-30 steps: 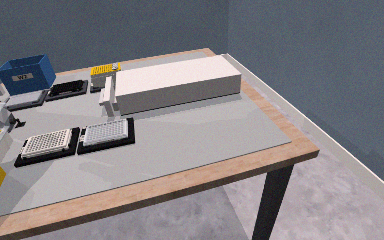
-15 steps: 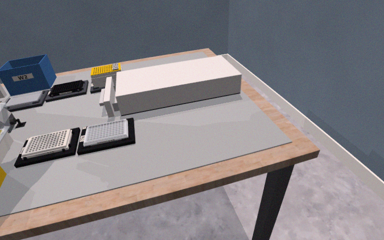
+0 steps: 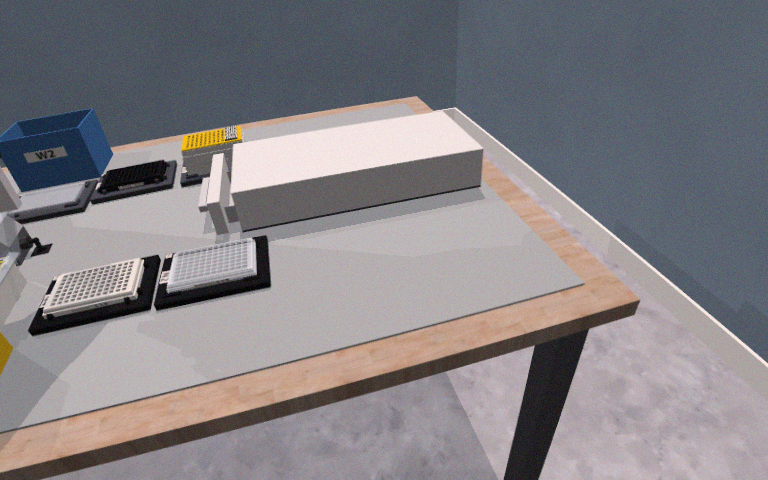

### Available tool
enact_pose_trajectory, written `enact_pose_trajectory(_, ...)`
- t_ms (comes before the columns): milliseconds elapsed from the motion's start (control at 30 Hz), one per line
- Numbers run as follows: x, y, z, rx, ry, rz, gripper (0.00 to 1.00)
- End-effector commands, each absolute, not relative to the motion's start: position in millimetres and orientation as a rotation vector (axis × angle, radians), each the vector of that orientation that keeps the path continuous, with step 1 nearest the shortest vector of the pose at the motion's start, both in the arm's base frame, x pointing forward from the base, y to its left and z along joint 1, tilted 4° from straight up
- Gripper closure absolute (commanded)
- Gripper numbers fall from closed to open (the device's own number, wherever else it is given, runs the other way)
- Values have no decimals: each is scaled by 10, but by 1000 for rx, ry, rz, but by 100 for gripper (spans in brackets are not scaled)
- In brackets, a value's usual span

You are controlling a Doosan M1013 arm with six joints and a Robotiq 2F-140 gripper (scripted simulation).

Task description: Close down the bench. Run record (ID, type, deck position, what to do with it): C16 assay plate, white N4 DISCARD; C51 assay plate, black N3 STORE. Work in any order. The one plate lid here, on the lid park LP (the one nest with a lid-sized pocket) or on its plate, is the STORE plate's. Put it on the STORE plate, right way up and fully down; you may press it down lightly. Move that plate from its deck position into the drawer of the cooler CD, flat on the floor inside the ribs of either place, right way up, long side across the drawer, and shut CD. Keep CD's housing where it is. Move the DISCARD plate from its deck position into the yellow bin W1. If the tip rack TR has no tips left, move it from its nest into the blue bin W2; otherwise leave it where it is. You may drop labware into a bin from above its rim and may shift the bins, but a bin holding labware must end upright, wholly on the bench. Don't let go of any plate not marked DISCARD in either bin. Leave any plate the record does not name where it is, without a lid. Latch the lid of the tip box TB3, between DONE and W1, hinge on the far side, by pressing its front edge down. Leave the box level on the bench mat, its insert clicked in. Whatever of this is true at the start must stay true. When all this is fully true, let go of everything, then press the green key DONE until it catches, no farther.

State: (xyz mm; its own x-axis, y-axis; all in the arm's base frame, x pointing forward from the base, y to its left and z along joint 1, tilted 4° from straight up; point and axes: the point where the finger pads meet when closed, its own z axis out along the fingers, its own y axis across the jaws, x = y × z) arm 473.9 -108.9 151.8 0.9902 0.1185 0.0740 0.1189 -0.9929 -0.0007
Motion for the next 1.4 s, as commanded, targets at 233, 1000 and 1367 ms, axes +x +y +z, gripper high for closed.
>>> enact_pose_trajectory(233,4750,-1087,1377,-3129,-187,-116,100)
enact_pose_trajectory(1000,4769,-1085,1115,-3129,-187,-116,100)
enact_pose_trajectory(1367,4730,-1089,1117,-3129,-187,-116,100)
